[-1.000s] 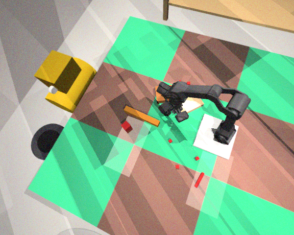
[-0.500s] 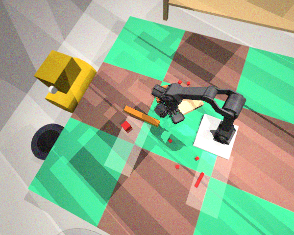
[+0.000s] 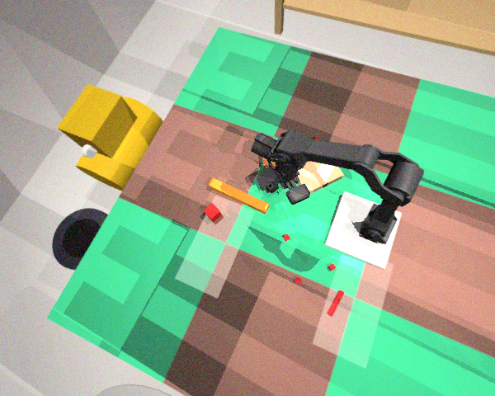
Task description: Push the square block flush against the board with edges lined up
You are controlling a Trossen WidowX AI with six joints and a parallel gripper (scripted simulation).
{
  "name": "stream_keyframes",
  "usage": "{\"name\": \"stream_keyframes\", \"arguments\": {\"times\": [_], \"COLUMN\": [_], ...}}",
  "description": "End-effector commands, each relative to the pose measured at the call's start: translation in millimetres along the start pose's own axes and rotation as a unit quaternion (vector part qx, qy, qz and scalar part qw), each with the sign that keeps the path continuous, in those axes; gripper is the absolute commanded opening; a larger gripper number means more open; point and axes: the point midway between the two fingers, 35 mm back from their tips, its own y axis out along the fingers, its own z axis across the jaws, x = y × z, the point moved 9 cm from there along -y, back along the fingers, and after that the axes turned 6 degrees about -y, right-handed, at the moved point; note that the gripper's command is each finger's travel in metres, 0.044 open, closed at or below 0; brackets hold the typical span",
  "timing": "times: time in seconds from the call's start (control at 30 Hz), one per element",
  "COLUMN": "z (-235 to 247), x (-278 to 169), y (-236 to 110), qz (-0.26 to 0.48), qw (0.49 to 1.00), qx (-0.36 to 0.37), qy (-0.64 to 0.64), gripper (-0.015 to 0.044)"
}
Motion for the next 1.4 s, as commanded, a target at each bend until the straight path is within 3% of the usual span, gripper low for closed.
{"name": "stream_keyframes", "arguments": {"times": [0.0, 0.67, 1.37], "z": [1, -3, 4], "x": [-1, -56, -113], "y": [-2, -5, -7], "qz": [0.001, 0.005, 0.008], "qw": [1.000, 0.944, 0.763], "qx": [0.006, 0.002, -0.002], "qy": [0.001, 0.331, 0.647], "gripper": [0.0000, 0.0000, 0.0000]}}
